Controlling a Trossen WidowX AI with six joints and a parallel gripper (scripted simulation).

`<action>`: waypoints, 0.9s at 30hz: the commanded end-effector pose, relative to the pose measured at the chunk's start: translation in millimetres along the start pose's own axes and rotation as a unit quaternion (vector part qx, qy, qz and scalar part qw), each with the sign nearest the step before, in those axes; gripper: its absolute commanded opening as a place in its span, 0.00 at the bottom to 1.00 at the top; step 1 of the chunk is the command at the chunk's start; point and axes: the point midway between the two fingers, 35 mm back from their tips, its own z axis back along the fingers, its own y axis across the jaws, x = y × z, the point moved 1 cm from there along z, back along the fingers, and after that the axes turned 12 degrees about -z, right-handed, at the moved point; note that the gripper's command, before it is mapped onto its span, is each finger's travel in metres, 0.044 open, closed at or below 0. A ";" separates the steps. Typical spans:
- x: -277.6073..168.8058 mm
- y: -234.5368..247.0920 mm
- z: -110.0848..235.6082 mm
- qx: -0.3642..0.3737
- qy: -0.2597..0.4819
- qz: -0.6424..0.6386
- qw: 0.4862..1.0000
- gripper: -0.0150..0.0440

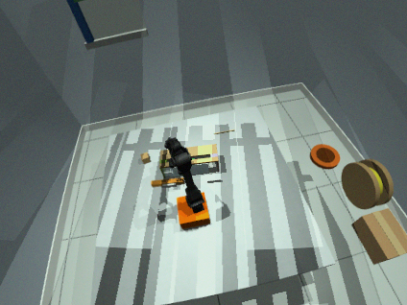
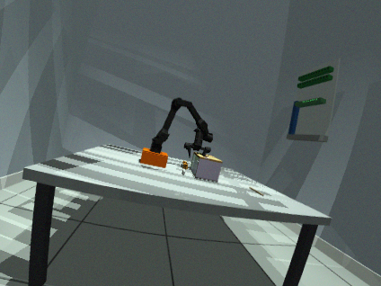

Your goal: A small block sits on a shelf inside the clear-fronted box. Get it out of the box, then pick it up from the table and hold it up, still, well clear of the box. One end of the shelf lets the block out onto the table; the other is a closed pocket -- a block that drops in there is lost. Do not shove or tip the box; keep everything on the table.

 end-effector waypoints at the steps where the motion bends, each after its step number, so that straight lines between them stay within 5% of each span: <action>1: -10.2 -0.6 -6.2 0.003 0.006 -0.002 1.000 0.93; 27: -57.6 -10.6 -22.3 0.002 0.008 -0.002 1.000 0.93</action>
